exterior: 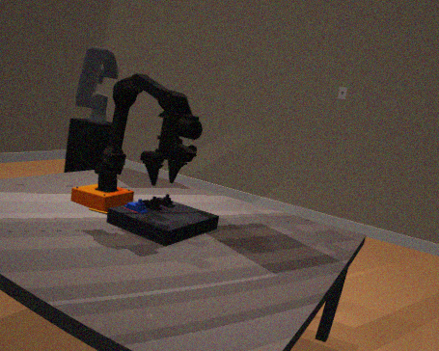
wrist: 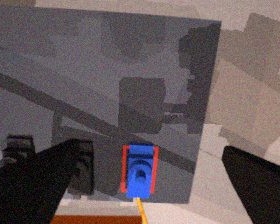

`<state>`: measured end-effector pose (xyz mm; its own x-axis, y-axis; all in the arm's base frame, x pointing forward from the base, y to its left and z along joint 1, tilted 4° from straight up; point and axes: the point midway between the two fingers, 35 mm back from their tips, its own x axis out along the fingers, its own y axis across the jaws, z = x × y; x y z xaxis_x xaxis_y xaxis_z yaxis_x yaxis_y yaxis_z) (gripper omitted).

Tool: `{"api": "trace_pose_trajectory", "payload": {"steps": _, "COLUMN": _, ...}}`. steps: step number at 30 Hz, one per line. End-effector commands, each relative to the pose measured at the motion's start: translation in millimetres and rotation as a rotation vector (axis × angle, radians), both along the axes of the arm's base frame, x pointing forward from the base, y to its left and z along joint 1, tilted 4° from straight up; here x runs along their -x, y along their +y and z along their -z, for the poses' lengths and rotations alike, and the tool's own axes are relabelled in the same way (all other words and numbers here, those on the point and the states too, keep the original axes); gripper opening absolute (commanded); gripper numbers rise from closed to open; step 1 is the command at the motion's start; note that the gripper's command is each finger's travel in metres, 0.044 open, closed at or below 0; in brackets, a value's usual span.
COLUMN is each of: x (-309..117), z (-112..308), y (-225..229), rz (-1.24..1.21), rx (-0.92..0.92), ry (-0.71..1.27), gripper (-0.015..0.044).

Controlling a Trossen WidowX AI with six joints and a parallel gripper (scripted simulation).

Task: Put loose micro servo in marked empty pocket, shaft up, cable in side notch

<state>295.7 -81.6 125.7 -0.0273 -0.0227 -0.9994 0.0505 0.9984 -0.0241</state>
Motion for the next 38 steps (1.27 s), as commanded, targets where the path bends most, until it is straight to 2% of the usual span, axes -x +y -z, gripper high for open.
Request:
{"api": "trace_pose_trajectory", "payload": {"steps": 1, "x": -1, "z": -12, "y": 0, "rz": 0.006, "rx": -0.003, "ry": 0.005, "gripper": 0.0440}}
{"api": "trace_pose_trajectory", "payload": {"steps": 6, "x": 6, "z": -47, "y": 1, "rz": 0.001, "rx": 0.002, "ry": -0.008, "gripper": 0.0440}}
{"api": "trace_pose_trajectory", "payload": {"steps": 38, "x": 6, "z": -47, "y": 1, "rz": 0.001, "rx": 0.002, "ry": -0.008, "gripper": 0.0440}}
